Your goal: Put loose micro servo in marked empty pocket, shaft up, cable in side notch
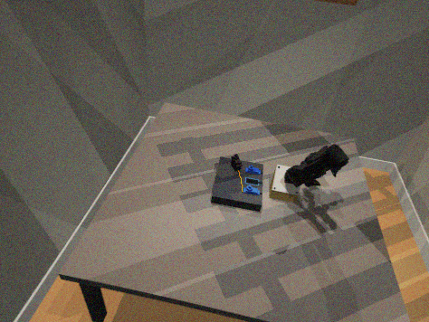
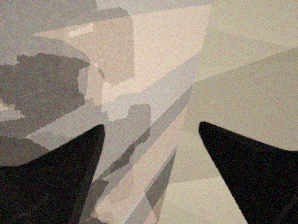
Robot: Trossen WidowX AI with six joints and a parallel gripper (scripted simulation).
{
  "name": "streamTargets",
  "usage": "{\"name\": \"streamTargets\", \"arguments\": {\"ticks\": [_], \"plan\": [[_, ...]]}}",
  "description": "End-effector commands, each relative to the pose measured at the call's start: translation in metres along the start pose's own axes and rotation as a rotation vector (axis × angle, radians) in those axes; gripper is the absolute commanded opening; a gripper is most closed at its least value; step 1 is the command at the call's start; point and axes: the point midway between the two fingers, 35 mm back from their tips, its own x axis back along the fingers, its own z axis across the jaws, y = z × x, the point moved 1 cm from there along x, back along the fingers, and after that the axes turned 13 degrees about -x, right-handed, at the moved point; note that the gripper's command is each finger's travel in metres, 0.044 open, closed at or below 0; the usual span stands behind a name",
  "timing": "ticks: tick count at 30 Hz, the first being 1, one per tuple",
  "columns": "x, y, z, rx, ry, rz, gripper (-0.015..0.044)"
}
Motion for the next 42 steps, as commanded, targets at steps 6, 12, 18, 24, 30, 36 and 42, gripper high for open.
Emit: {"name": "streamTargets", "arguments": {"ticks": [6, 12, 18, 24, 30, 36, 42], "plan": [[0.006, 0.034, -0.006, 0.002, 0.010, -0.118, 0.0440], [0.029, 0.091, -0.006, 0.014, 0.071, -0.305, 0.0440], [0.064, 0.140, 0.006, 0.040, 0.174, -0.448, 0.0440], [0.106, 0.174, 0.028, 0.083, 0.288, -0.534, 0.0440], [0.149, 0.193, 0.058, 0.131, 0.398, -0.569, 0.0440], [0.193, 0.198, 0.095, 0.190, 0.511, -0.556, 0.0440], [0.231, 0.191, 0.131, 0.238, 0.613, -0.500, 0.0440]]}}
